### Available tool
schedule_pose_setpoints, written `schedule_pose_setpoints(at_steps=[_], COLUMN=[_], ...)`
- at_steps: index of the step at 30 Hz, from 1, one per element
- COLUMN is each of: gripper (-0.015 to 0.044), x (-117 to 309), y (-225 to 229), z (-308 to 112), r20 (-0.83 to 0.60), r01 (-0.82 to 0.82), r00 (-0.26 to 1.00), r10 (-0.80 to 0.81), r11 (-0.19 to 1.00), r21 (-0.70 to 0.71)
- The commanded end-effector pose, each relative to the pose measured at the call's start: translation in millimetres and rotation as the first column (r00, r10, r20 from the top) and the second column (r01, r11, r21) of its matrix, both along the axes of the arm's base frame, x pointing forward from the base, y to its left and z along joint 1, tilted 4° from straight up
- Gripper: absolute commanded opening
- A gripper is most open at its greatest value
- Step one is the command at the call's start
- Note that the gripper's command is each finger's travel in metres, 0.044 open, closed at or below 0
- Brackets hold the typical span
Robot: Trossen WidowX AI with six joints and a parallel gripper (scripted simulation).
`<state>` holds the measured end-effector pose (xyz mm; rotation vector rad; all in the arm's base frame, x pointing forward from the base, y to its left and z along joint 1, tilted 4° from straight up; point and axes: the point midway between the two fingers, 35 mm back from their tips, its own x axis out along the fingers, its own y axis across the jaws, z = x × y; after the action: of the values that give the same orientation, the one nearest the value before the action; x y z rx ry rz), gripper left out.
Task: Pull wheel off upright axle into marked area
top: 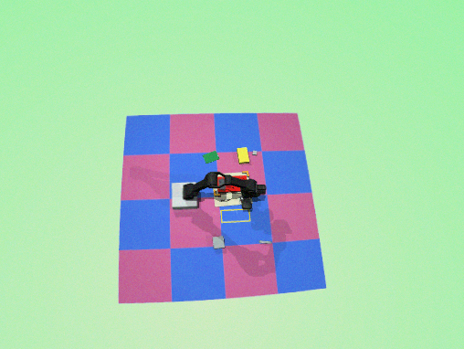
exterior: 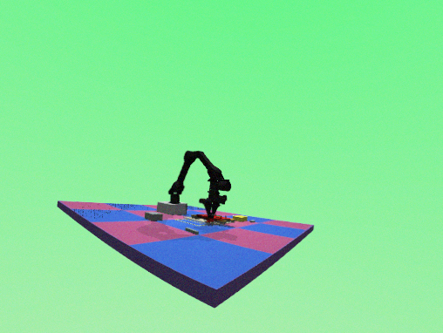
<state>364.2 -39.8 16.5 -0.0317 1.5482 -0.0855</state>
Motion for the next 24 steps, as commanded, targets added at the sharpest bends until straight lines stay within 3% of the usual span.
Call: schedule_pose_setpoints(at_steps=[1,24], gripper=[0.0,0.0], x=[1.3,1.2], y=[0.7,1.3], z=[7.4,15.0], r20=[0.008,0.008], r01=[-0.001,-0.002], r00=[1.0,1.0], r10=[0.001,0.002], r11=[1.0,1.0], r21=[-0.001,-0.002])
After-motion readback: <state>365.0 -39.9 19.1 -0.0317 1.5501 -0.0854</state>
